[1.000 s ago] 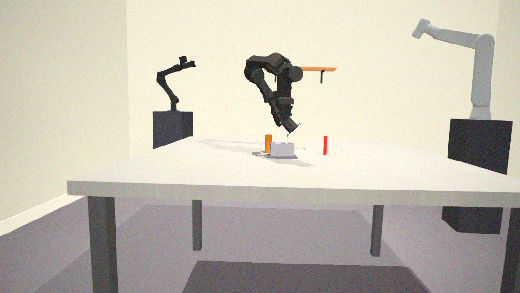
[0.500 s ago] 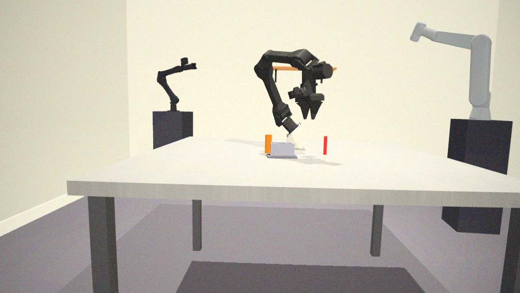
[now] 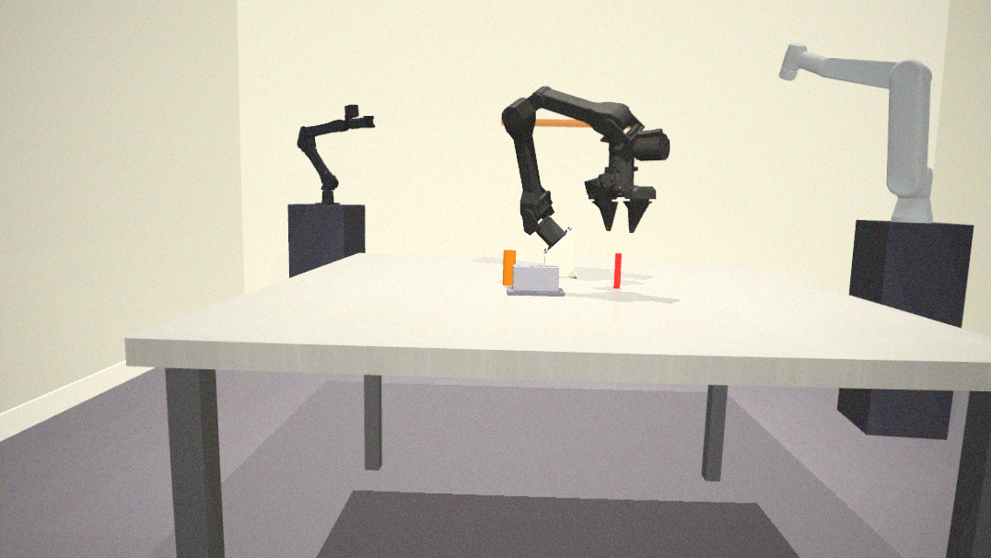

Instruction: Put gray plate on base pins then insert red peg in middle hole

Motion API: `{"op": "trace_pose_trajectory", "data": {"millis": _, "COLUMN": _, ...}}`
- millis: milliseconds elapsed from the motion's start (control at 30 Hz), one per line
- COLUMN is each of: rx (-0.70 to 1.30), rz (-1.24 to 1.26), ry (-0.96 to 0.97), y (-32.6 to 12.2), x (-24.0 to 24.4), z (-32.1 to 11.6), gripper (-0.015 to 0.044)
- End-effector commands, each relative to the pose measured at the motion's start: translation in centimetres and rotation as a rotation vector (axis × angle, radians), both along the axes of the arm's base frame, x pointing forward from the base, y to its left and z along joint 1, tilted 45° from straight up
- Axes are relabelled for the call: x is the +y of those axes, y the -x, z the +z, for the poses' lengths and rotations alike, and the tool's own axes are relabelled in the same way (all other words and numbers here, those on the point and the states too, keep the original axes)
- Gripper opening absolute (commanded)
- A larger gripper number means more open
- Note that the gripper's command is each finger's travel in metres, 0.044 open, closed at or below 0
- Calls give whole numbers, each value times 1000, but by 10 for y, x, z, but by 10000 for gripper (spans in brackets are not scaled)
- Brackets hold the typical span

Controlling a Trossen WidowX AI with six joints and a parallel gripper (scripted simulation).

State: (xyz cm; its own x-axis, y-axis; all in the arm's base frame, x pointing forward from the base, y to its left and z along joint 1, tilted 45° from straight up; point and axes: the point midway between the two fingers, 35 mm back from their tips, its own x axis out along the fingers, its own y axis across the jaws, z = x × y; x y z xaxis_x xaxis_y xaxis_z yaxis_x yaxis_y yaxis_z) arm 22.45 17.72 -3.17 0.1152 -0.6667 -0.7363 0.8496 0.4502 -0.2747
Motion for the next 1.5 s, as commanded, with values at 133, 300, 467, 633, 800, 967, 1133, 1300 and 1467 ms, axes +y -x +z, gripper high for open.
{"op": "trace_pose_trajectory", "data": {"millis": 133, "rx": 16, "rz": 4, "ry": 19, "y": 3, "x": -16, "z": -18, "gripper": 440}}
{"op": "trace_pose_trajectory", "data": {"millis": 300, "rx": 15, "rz": 4, "ry": 20, "y": 2, "x": -23, "z": -25, "gripper": 440}}
{"op": "trace_pose_trajectory", "data": {"millis": 467, "rx": 15, "rz": 5, "ry": 19, "y": 1, "x": -26, "z": -29, "gripper": 440}}
{"op": "trace_pose_trajectory", "data": {"millis": 633, "rx": 15, "rz": 5, "ry": 19, "y": 0, "x": -32, "z": -35, "gripper": 440}}
{"op": "trace_pose_trajectory", "data": {"millis": 800, "rx": 15, "rz": 5, "ry": 20, "y": -2, "x": -37, "z": -42, "gripper": 440}}
{"op": "trace_pose_trajectory", "data": {"millis": 967, "rx": 15, "rz": 5, "ry": 20, "y": -2, "x": -43, "z": -48, "gripper": 440}}
{"op": "trace_pose_trajectory", "data": {"millis": 1133, "rx": 15, "rz": 5, "ry": 20, "y": -3, "x": -49, "z": -53, "gripper": 440}}
{"op": "trace_pose_trajectory", "data": {"millis": 1300, "rx": 14, "rz": 5, "ry": 21, "y": -4, "x": -55, "z": -59, "gripper": 440}}
{"op": "trace_pose_trajectory", "data": {"millis": 1467, "rx": 14, "rz": 4, "ry": 22, "y": -4, "x": -60, "z": -64, "gripper": 440}}
